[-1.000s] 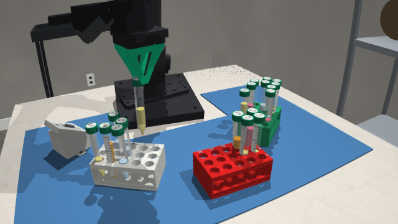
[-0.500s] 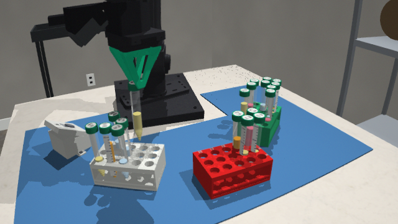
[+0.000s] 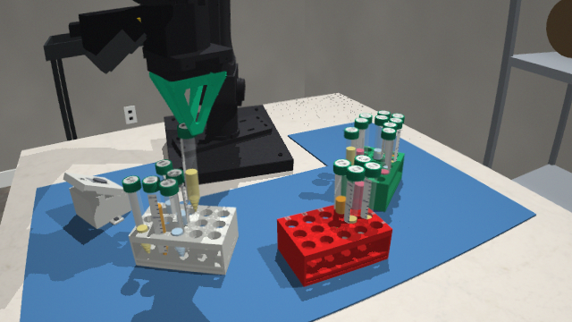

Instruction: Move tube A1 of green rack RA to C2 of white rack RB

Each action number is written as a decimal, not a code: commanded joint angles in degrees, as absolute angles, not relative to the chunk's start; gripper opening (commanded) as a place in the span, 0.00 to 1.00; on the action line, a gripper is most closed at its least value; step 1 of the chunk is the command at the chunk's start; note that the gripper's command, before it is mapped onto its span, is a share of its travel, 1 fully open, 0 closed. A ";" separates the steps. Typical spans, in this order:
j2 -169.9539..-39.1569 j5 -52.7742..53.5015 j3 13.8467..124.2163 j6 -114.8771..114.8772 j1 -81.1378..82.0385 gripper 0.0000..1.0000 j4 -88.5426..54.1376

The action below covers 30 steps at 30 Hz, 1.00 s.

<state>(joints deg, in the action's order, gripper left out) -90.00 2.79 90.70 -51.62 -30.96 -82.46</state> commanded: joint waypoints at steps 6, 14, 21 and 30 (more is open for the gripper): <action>-92.08 2.78 94.51 -51.30 -31.32 0.00 -82.89; -92.50 2.79 95.03 -51.25 -31.37 0.00 -82.99; -92.50 2.79 95.02 -51.25 -31.37 0.00 -82.99; -92.50 2.79 95.02 -51.25 -31.37 0.00 -82.99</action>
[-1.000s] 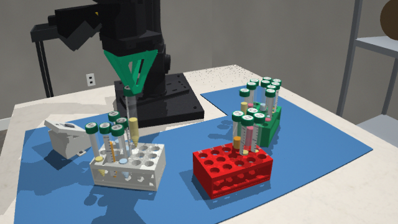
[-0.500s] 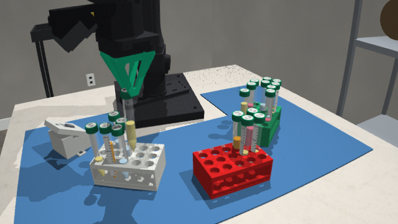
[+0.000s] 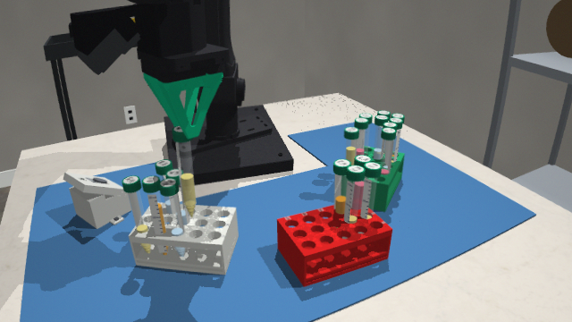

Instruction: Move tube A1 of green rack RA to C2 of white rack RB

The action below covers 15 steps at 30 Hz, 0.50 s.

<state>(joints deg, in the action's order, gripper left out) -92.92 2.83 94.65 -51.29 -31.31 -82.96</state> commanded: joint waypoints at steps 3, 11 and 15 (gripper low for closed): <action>-92.50 2.79 95.02 -51.25 -31.37 0.00 -82.99; -92.87 2.71 95.51 -51.74 -30.87 0.00 -83.08; -92.87 2.71 95.43 -51.74 -30.87 0.00 -83.00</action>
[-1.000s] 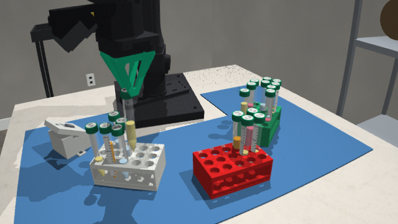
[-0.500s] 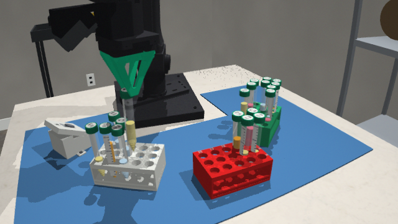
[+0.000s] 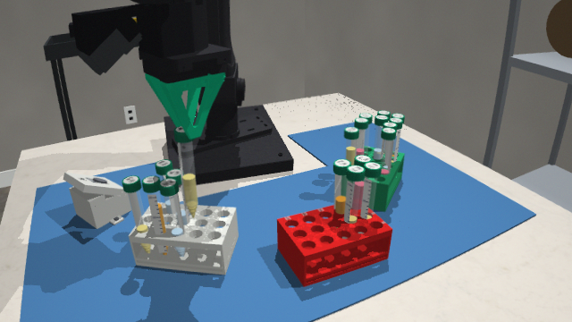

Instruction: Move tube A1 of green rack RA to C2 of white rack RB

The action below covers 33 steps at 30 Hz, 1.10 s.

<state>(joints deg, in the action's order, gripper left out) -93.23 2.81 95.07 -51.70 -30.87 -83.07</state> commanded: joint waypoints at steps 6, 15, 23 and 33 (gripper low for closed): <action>-92.88 2.71 95.16 -51.75 -30.86 0.00 -82.72; -92.98 2.71 94.59 -51.78 -30.83 0.00 -82.04; -93.05 2.71 94.23 -51.80 -30.82 0.00 -81.62; -93.06 2.70 93.48 -51.83 -30.78 0.00 -80.84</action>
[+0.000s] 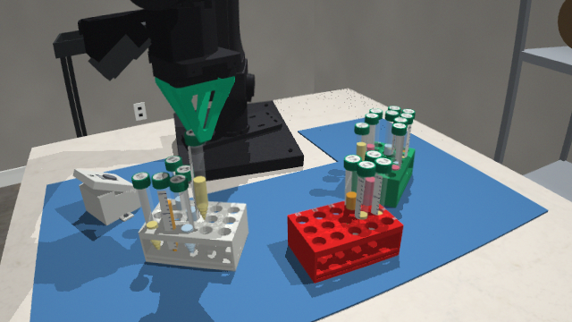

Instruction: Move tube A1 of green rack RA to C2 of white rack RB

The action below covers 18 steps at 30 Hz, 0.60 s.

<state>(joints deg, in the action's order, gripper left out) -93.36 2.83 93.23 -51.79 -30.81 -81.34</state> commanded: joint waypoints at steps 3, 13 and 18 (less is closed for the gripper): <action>-93.07 2.70 93.26 -51.84 -30.77 0.00 -80.62; -93.04 2.69 92.61 -51.86 -30.75 0.00 -80.00; -93.05 2.69 92.24 -51.87 -30.74 0.00 -79.62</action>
<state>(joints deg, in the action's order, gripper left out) -93.41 2.83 91.98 -51.83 -30.74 -80.12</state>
